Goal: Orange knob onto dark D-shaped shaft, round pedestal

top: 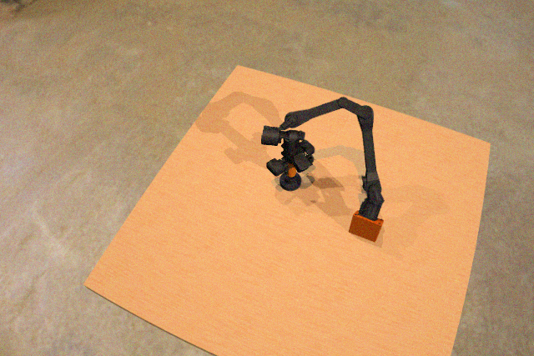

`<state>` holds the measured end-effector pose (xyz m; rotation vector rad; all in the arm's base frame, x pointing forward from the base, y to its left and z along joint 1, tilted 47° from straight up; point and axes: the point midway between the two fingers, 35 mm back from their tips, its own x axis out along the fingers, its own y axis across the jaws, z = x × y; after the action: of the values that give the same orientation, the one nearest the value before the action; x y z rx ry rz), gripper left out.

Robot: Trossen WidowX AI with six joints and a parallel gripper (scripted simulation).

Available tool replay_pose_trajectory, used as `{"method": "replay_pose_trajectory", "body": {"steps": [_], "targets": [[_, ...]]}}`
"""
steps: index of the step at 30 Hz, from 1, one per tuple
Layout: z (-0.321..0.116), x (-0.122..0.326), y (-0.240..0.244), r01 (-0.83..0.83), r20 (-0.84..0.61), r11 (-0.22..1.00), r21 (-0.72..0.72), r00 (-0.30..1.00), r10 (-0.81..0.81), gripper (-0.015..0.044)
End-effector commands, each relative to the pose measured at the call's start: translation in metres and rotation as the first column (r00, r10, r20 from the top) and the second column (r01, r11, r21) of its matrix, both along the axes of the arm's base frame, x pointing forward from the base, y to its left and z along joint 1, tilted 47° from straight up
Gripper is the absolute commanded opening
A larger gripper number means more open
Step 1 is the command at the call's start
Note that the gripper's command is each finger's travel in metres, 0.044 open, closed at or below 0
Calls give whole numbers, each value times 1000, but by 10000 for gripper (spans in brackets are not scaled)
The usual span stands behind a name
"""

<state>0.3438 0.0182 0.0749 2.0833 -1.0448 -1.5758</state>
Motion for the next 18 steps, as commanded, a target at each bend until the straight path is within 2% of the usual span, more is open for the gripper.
{"method": "replay_pose_trajectory", "body": {"steps": [1,6,18], "targets": [[2,1,2,-37,-29,999,-7,999,37,0],[0,2,3,-145,-142,989,-17,980,141,0],[-2,1,-1,-145,-142,989,-17,980,141,0]]}}
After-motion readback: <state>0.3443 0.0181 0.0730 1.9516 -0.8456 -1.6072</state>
